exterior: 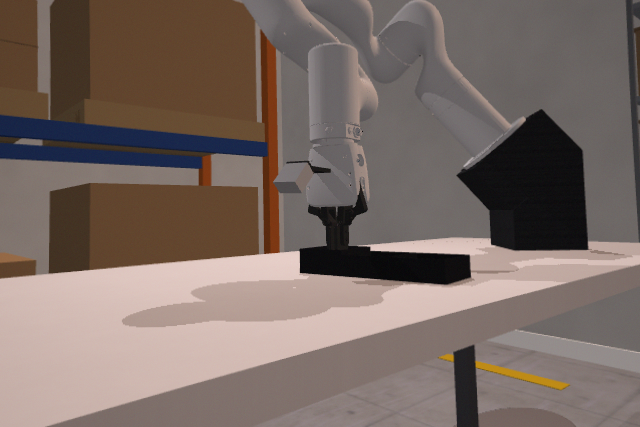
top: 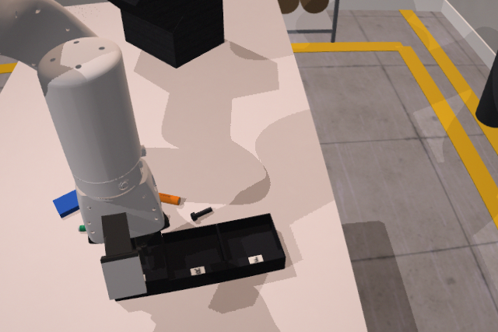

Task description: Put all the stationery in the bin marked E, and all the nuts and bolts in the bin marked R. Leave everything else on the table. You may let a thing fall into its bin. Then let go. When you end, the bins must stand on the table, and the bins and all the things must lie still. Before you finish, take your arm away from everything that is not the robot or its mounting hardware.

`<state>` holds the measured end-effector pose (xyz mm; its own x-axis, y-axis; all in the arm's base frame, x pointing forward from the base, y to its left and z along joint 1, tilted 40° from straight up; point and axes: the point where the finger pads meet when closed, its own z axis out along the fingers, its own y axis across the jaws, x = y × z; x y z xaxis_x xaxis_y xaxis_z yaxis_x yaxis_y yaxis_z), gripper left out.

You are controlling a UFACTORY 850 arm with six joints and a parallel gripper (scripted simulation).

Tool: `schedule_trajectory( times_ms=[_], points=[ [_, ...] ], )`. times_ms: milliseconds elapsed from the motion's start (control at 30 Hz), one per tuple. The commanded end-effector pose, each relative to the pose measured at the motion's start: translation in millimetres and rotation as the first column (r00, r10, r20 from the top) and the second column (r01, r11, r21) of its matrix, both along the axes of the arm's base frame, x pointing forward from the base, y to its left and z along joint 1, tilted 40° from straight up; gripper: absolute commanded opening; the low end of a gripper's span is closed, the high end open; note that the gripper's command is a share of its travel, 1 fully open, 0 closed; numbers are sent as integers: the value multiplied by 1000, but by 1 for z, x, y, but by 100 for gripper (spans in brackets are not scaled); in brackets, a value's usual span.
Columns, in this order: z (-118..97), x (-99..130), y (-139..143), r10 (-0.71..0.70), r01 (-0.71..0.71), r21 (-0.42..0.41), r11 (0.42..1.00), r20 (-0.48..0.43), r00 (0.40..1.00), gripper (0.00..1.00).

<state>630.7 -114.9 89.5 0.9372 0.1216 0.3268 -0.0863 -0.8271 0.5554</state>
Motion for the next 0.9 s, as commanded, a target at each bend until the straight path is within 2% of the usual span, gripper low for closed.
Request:
schedule_trajectory(
  times_ms=[0, 100, 867],
  points=[
    [-9, 5, -6, 1, -1, 0, 1000, 1, 1000, 7],
    [-14, 7, -10, 1, -1, 0, 1000, 1, 1000, 7],
    [-14, 7, -10, 1, -1, 0, 1000, 1, 1000, 7]
  ],
)
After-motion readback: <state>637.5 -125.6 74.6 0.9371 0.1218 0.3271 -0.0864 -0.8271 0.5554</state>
